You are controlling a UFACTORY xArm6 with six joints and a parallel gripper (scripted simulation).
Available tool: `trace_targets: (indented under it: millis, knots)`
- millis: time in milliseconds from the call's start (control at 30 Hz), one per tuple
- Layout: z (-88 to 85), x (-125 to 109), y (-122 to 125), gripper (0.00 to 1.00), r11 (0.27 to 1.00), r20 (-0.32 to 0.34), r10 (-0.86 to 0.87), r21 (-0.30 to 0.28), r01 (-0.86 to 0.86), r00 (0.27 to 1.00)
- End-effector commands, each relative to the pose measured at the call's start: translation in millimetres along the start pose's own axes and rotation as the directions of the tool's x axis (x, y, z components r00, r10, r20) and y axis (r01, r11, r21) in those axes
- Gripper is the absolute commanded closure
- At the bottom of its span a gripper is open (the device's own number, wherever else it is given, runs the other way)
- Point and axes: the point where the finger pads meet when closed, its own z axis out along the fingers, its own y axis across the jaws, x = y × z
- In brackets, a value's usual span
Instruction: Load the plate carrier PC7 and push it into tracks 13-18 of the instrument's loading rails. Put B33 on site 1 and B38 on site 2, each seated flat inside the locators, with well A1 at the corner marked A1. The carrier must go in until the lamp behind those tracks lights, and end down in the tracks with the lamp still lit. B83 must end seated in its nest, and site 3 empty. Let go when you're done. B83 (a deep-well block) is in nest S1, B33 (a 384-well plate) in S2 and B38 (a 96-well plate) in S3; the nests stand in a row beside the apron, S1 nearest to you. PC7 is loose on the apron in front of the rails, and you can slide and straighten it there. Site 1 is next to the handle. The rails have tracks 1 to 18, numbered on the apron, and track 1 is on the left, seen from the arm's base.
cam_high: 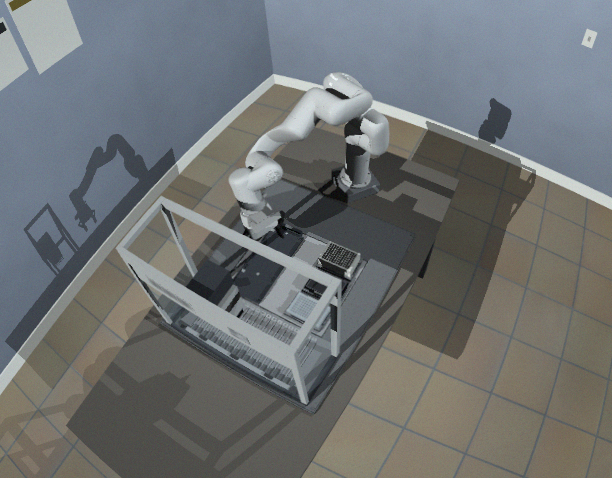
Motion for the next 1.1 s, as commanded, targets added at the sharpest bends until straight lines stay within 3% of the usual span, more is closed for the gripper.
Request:
trace_targets:
  millis: [0,200,300,500,600,867,967,1067]
  knots:
    - [8.9,20,6,0.00,0.998,0.050,-0.066,0.006,0.066,0.997]
    - [17.5,34,9,0.00,0.998,0.050,-0.066,0.006,0.066,0.997]
    - [25.0,47,10,0.00,0.990,0.104,-0.144,0.014,0.143,0.984]
    - [36.9,68,12,0.00,0.990,0.104,-0.144,0.014,0.143,0.984]
    - [44.4,81,13,0.00,0.975,0.155,-0.222,0.020,0.221,0.963]
    - [57.2,103,13,0.00,0.975,0.155,-0.222,0.020,0.221,0.963]
    - [64.6,116,12,0.00,0.954,0.201,-0.299,0.024,0.300,0.933]
    - [71.9,129,11,0.00,0.954,0.201,-0.299,0.024,0.300,0.933]
